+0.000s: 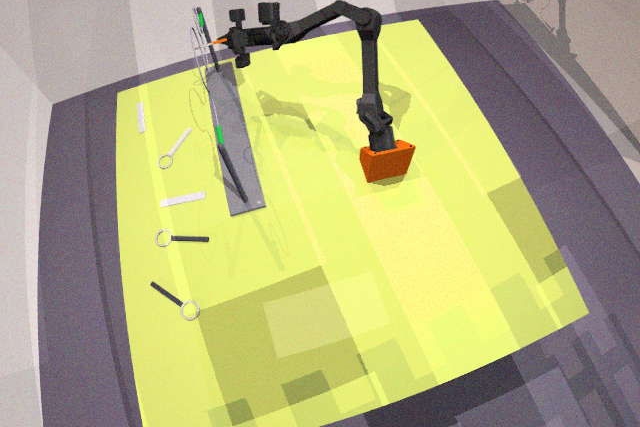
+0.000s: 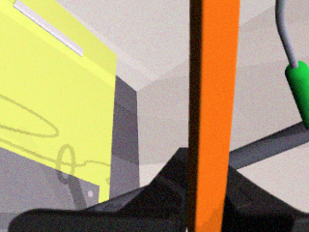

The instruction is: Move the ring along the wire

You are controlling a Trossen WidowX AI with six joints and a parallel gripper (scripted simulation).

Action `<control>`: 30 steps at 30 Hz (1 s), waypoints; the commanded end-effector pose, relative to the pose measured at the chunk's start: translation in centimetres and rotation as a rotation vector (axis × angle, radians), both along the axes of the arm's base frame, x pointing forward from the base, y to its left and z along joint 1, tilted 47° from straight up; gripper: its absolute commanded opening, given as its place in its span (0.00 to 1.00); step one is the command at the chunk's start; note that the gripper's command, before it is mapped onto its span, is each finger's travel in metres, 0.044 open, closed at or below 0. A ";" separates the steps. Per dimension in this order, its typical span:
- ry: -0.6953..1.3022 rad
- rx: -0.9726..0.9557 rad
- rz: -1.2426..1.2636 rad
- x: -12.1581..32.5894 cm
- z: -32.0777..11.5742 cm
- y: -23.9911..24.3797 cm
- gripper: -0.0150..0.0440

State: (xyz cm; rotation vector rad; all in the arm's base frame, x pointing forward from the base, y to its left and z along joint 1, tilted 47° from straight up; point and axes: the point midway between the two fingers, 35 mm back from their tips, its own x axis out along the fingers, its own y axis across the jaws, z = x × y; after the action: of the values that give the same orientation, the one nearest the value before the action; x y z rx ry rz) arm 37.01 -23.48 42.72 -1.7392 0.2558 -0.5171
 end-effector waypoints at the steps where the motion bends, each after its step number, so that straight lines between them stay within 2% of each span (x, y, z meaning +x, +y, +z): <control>1: 0.006 0.111 -0.006 0.0 -2.0 -0.3 0.00; 30: 0.019 0.746 -0.015 -0.2 -11.9 2.2 0.00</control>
State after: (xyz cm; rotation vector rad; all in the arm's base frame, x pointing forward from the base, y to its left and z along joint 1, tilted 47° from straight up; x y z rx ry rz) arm 36.90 -21.79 31.98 -1.0758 0.3982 -0.3641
